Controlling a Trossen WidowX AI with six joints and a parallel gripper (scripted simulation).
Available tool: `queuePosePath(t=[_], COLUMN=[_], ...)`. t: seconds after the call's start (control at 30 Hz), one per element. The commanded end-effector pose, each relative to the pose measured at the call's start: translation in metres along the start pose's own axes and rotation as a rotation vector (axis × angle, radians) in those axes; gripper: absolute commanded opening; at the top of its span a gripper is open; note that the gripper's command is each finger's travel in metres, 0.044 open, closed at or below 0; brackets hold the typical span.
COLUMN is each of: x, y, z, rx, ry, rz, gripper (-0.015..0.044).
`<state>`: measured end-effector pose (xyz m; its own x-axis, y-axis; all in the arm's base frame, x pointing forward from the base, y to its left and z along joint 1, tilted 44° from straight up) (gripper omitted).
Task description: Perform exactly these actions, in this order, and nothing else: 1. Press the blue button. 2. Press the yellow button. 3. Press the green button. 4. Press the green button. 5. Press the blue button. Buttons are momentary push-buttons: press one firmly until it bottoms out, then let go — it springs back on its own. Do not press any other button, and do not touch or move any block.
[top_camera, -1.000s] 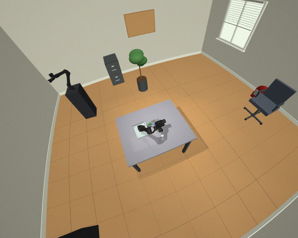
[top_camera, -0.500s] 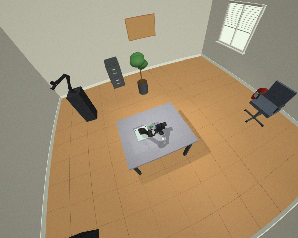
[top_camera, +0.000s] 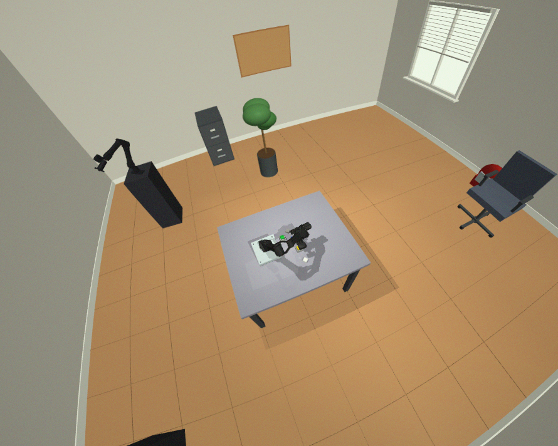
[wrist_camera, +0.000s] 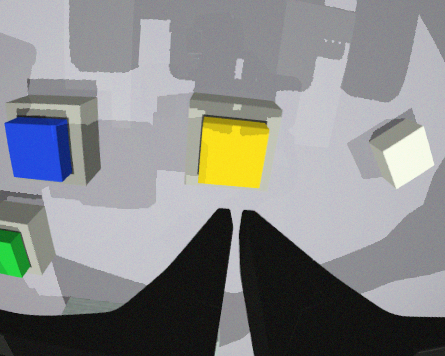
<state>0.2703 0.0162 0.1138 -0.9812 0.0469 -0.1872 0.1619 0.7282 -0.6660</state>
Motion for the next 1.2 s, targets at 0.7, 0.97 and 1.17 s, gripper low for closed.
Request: queuePosePath(t=[0.7, 0.97, 1.17], x=[0.126, 0.125, 0.125], y=[0.128, 0.128, 0.129], z=[-0.036, 0.026, 0.029], rx=[-0.016, -0.014, -0.014], ry=[-0.014, -0.015, -0.015], rz=[0.007, 0.007, 0.007], gripper=[0.0020, 0.0020, 0.0020])
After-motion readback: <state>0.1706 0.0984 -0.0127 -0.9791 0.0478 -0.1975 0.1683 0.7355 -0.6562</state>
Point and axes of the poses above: the point midway between the two fingers, 35 mm back from their tips, its own z axis out along the fingers, its own y axis across the jaws, x = y × z, the point moved 7 cm from there along -z, back along the fingers, and after that the axes turned 15 degrees about z, right-handed, at the moved point
